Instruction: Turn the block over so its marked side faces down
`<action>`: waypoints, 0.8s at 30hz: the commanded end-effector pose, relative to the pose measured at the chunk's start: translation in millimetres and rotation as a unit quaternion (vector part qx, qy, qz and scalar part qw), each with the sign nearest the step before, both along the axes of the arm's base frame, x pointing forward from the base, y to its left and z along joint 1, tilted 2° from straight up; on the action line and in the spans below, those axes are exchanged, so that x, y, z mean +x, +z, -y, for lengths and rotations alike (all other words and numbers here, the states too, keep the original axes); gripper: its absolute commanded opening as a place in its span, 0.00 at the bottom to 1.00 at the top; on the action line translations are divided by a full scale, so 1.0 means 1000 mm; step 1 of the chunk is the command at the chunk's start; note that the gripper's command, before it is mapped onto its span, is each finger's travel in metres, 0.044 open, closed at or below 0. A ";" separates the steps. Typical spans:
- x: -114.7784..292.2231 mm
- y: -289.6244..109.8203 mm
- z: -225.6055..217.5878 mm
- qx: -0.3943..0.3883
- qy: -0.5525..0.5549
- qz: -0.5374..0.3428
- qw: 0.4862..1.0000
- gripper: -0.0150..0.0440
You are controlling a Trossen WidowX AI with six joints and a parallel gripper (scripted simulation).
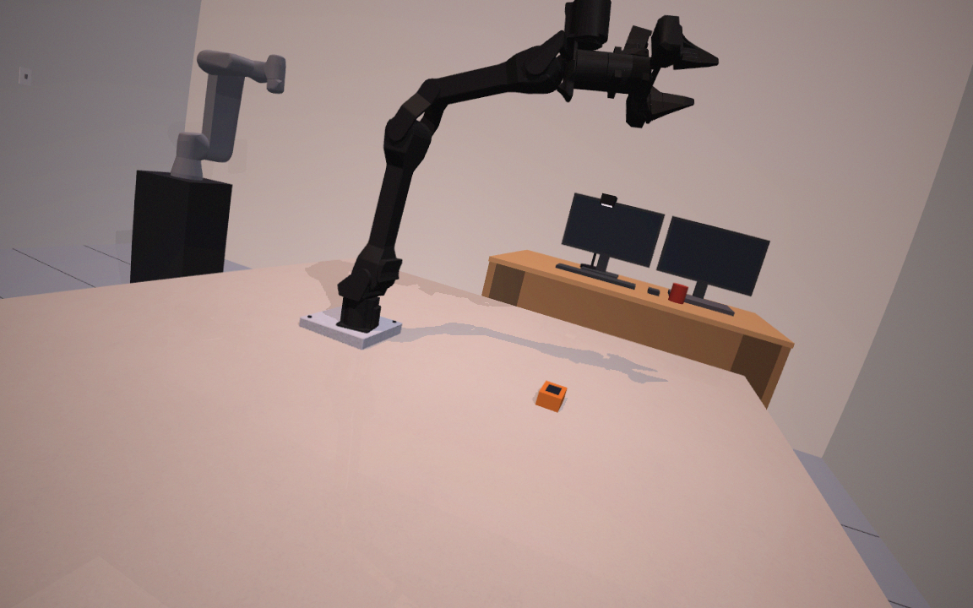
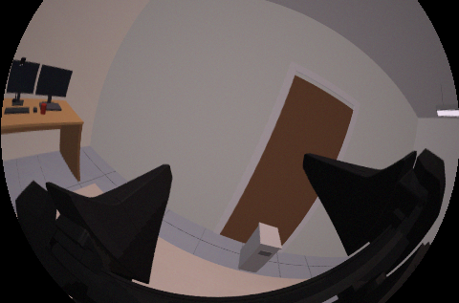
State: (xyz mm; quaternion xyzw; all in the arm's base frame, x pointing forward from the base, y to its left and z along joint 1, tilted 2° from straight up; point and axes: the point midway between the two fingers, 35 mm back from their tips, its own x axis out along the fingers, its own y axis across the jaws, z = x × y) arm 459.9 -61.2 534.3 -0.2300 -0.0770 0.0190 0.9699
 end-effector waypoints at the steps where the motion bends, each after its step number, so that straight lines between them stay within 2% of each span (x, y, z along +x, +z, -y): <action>1: 0.027 -0.066 0.007 0.057 -0.014 -0.109 0.992 1.00; 7: 0.044 -0.167 0.013 0.128 -0.048 -0.269 0.953 1.00; 13: 0.035 -0.268 0.014 0.185 -0.097 -0.430 0.879 1.00; 18: 0.006 -0.346 0.011 0.215 -0.149 -0.557 0.788 1.00; 24: -0.050 -0.418 0.005 0.224 -0.220 -0.692 0.650 1.00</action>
